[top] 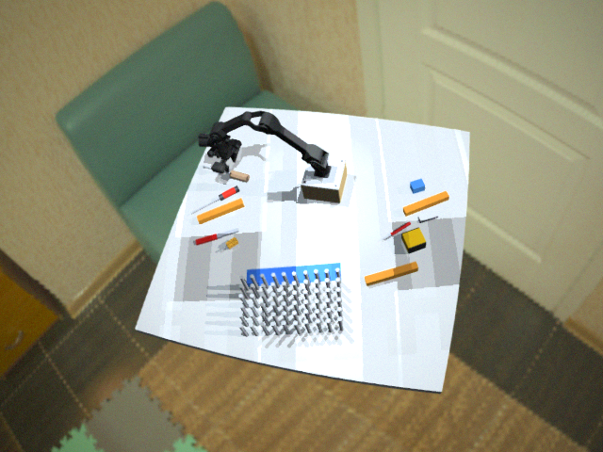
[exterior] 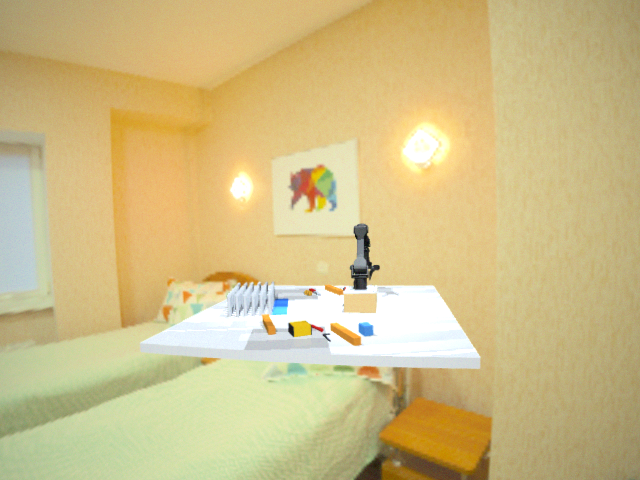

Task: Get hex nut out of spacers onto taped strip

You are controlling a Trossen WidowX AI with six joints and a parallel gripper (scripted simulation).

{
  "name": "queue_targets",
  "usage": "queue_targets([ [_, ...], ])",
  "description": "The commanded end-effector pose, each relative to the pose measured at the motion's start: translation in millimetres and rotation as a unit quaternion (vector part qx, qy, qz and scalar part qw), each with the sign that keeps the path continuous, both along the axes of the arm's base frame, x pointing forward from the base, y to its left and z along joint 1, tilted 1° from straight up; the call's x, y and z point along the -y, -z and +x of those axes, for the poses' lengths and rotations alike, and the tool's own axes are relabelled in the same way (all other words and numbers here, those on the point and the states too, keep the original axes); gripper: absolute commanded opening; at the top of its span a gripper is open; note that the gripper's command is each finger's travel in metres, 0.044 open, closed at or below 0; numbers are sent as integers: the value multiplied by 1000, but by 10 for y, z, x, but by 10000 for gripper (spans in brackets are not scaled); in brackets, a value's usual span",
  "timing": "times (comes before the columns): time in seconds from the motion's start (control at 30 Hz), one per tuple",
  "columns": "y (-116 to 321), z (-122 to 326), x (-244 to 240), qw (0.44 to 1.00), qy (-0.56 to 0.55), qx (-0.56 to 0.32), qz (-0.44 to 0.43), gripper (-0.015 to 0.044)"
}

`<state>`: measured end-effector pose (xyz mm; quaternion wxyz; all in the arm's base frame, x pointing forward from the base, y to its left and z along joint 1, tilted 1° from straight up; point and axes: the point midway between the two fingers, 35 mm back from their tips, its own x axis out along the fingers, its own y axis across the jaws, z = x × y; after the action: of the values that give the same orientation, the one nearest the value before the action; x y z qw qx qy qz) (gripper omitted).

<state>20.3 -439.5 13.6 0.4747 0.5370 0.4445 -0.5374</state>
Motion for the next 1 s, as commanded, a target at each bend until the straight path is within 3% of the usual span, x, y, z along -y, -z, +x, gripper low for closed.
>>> queue_targets([
  [0.0,12,-5,-6,1000,-1,-2,3,280],
  [0.97,430,10,17,1000,-1,-2,3,280],
])
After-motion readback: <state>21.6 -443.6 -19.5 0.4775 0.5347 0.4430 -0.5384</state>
